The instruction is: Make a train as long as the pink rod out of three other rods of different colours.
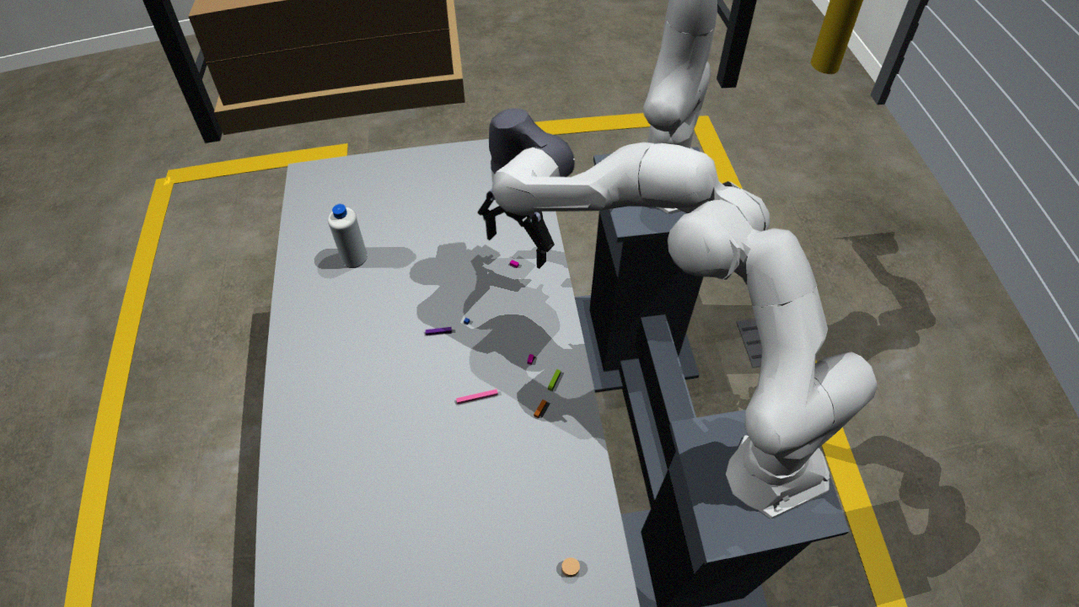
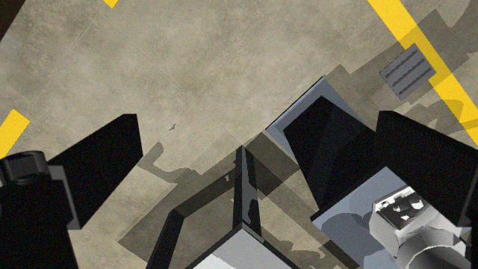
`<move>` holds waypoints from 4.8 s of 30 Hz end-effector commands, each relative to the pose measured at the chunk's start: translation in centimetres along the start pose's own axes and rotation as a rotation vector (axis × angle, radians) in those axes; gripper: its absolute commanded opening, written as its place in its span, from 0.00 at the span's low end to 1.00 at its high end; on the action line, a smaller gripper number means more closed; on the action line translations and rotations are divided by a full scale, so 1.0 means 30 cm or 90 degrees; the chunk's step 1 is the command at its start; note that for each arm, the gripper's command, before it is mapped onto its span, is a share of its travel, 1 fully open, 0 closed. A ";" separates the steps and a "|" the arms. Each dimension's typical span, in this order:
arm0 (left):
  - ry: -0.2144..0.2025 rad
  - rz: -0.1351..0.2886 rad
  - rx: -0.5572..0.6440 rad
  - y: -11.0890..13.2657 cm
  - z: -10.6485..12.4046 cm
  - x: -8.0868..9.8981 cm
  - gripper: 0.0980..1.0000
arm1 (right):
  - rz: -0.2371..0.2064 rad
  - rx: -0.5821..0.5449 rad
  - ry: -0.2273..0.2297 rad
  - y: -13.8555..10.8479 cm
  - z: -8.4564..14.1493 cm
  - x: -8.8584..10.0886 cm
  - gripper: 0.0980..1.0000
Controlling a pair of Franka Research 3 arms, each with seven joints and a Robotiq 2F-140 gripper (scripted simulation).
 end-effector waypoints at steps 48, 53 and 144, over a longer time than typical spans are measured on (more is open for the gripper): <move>-0.002 -0.001 0.032 0.016 -0.002 0.003 1.00 | -0.001 -0.004 0.001 0.002 0.000 -0.002 1.00; -0.001 -0.001 0.132 0.054 0.003 -0.001 1.00 | -0.001 -0.004 0.001 0.002 0.000 -0.002 1.00; -0.003 0.001 0.996 0.378 0.045 0.006 1.00 | -0.001 -0.004 0.001 0.002 0.000 -0.002 1.00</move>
Point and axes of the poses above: on each arm, the point where the finger pads meet when closed, its own x axis back along the fingers, its own z axis across the jaws, y = z × x, the point moved 2 cm from there along x, back along the fingers, and after that the axes turned 8 degrees about -x, right-handed, at the moved point
